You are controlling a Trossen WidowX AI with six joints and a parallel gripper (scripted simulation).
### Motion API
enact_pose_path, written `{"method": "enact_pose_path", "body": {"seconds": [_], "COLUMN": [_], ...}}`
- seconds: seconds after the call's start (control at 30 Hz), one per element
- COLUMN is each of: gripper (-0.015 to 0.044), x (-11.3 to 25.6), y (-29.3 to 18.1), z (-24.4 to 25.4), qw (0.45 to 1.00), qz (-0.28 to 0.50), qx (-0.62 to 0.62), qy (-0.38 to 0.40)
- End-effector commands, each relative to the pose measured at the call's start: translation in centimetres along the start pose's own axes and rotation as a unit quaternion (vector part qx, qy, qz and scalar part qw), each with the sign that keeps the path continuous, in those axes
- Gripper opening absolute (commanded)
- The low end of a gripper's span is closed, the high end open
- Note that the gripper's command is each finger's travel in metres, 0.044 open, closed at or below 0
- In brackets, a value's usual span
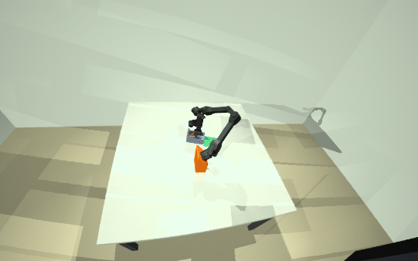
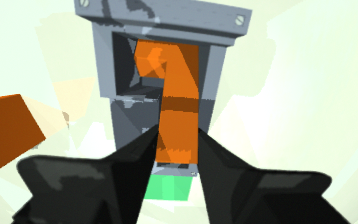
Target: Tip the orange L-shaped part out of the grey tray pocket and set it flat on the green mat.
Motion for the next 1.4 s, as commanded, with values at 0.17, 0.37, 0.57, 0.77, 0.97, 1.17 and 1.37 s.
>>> {"method": "enact_pose_path", "body": {"seconds": [0.17, 0.37, 0.57, 0.77, 0.97, 1.17, 1.37], "gripper": [0.0, 0.0, 0.0, 0.0, 0.0, 0.0, 0.0], "x": [0.4, 1.3, 2.2, 3.1, 4.0, 5.0, 6.0], "y": [0.0, 0.0, 0.0, 0.0, 0.0, 0.0, 0.0], "z": [0.0, 0.0, 0.0, 0.0, 0.0, 0.0, 0.0], "qw": [1.0, 1.0, 1.0, 1.0, 1.0, 1.0, 1.0], "qz": [0.0, 0.001, 0.001, 0.001, 0.001, 0.001, 0.001], "qx": [-0.001, 0.0, 0.001, 0.001, 0.002, 0.002, 0.002], "qy": [0.0, -0.001, -0.001, -0.001, -0.001, -0.001, -0.001]}}
Point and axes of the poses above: the point midway between the two fingers, 35 mm back from their tips, its own x axis back along the fingers, its own z axis across the jaws, y = z × x, the point moved 9 cm from there along x, back along the fingers, and after that the axes turned 7 degrees about -x, right-handed, at the moved point
